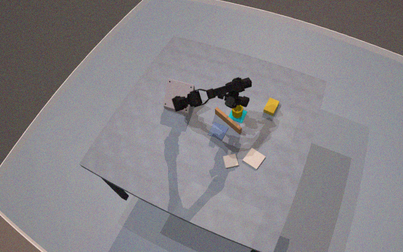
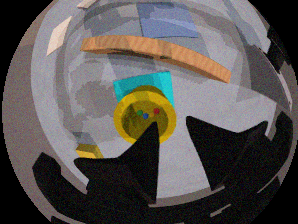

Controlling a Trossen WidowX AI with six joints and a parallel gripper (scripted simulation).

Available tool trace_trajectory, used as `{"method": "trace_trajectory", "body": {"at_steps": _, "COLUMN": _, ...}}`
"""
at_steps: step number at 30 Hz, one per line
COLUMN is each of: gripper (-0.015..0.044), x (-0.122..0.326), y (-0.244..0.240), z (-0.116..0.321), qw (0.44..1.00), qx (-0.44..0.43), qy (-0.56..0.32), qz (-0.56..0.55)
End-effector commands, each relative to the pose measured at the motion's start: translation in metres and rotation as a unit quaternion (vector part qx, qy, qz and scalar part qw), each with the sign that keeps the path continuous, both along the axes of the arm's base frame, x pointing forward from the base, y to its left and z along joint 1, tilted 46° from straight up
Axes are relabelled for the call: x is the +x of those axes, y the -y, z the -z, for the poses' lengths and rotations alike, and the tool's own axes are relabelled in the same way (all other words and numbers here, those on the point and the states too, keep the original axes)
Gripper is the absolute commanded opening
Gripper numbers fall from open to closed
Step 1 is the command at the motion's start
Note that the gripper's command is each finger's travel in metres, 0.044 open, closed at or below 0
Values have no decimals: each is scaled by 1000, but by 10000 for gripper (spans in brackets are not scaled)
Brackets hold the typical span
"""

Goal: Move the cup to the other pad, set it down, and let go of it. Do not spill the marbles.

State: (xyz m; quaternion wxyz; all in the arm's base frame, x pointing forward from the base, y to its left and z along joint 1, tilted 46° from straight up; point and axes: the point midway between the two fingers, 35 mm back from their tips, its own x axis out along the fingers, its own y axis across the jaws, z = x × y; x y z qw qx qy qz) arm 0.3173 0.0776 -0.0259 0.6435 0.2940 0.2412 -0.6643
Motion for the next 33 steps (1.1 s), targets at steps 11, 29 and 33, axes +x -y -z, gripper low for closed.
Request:
{"method": "trace_trajectory", "body": {"at_steps": 11, "gripper": 304, "x": -1, "y": -5, "z": -5, "qw": 1000, "qx": 0, "qy": 0, "qz": -1}}
{"method": "trace_trajectory", "body": {"at_steps": 29, "gripper": 440, "x": -1, "y": -40, "z": -40, "qw": 1000, "qx": 3, "qy": 2, "qz": 1}}
{"method": "trace_trajectory", "body": {"at_steps": 33, "gripper": 440, "x": -2, "y": -49, "z": -50, "qw": 1000, "qx": 4, "qy": 2, "qz": 1}}
